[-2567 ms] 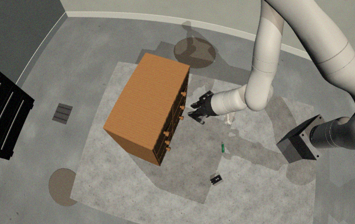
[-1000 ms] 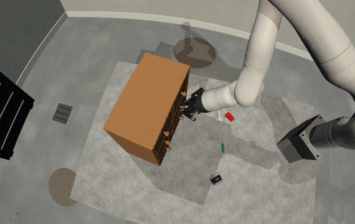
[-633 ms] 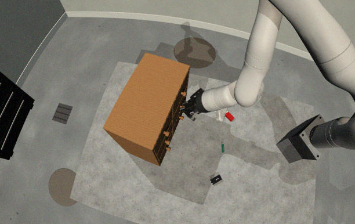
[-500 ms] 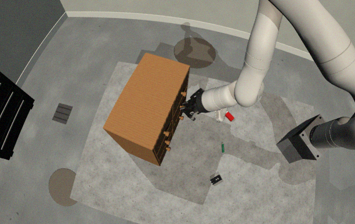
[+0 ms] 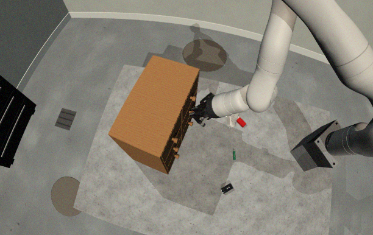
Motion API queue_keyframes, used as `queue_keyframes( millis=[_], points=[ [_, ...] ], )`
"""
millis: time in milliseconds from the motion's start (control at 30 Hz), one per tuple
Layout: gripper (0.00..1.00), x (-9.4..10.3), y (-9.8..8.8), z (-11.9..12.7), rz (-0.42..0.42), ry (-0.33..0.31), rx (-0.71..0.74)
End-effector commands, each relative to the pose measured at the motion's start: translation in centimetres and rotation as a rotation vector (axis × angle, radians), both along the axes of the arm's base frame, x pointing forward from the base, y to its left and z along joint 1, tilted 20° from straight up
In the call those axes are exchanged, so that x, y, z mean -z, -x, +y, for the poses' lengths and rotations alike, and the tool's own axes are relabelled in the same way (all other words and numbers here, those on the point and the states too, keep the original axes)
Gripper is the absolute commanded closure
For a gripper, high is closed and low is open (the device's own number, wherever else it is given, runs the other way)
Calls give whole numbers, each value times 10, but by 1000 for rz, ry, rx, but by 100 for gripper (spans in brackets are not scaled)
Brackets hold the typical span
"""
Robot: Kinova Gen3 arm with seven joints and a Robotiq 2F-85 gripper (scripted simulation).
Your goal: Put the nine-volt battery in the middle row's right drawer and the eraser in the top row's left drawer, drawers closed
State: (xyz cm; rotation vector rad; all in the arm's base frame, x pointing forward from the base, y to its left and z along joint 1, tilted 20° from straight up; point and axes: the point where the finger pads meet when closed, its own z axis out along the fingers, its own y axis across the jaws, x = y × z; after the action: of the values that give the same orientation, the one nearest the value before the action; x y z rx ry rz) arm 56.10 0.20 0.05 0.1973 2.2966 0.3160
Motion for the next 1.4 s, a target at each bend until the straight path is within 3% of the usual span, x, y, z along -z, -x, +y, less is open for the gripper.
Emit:
queue_keyframes(
  millis=[0,567,1367],
  points=[
    [87,-1,0,0,-1,0,0],
    [87,1,7,0,-1,0,0],
    [87,7,35,3,-1,0,0]
  ],
)
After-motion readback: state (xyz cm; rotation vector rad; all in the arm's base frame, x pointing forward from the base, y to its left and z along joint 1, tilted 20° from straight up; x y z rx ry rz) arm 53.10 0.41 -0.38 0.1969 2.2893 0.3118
